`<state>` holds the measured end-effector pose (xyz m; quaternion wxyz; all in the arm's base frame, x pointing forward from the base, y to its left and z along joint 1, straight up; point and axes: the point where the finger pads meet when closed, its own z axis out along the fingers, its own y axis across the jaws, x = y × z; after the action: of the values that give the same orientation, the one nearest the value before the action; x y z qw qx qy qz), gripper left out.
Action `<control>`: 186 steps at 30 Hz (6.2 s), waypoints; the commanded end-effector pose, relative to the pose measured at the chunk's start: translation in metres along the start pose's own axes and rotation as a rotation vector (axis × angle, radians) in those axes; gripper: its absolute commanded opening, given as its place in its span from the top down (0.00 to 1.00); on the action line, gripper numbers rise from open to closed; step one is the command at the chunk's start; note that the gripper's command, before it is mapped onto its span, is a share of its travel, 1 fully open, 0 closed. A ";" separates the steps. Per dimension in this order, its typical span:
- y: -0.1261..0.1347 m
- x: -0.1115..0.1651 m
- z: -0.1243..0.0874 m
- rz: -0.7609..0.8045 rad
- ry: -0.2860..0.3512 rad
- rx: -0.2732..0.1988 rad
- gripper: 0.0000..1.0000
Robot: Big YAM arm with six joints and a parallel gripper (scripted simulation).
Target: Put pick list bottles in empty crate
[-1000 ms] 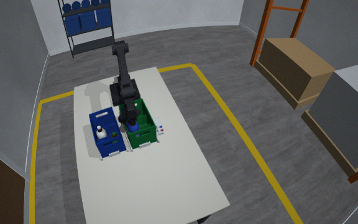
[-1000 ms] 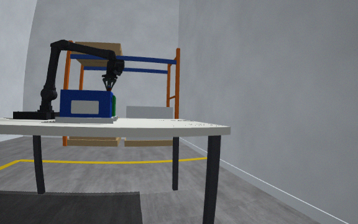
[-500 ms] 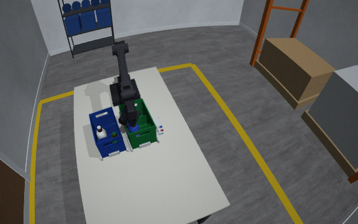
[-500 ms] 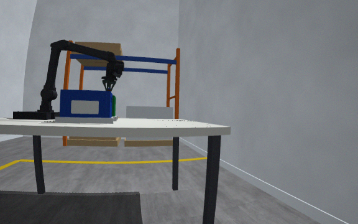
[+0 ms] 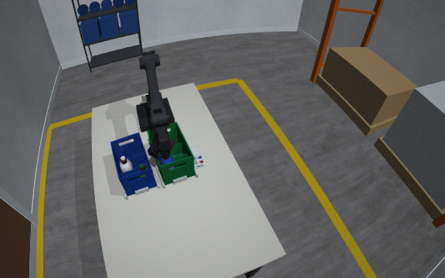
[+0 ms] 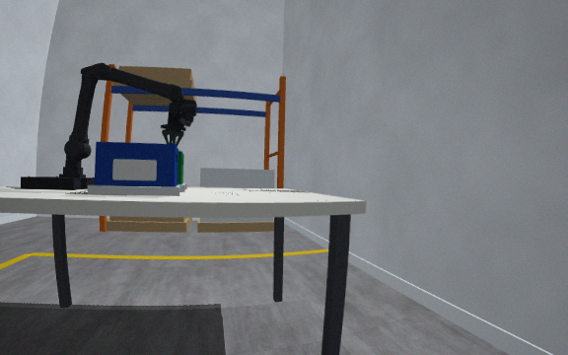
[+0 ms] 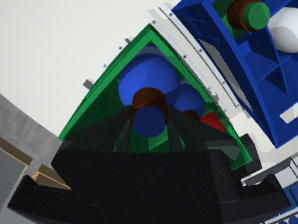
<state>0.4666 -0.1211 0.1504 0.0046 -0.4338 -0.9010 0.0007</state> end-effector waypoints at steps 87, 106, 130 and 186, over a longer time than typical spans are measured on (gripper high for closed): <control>0.005 -0.011 0.008 -0.003 -0.054 -0.040 1.00; 0.004 -0.009 0.018 -0.004 -0.042 -0.031 1.00; 0.006 -0.012 0.026 -0.004 -0.053 -0.039 1.00; 0.008 -0.015 -0.020 -0.003 -0.067 -0.049 0.39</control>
<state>0.4652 -0.1210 0.1307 0.0006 -0.4337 -0.9011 -0.0001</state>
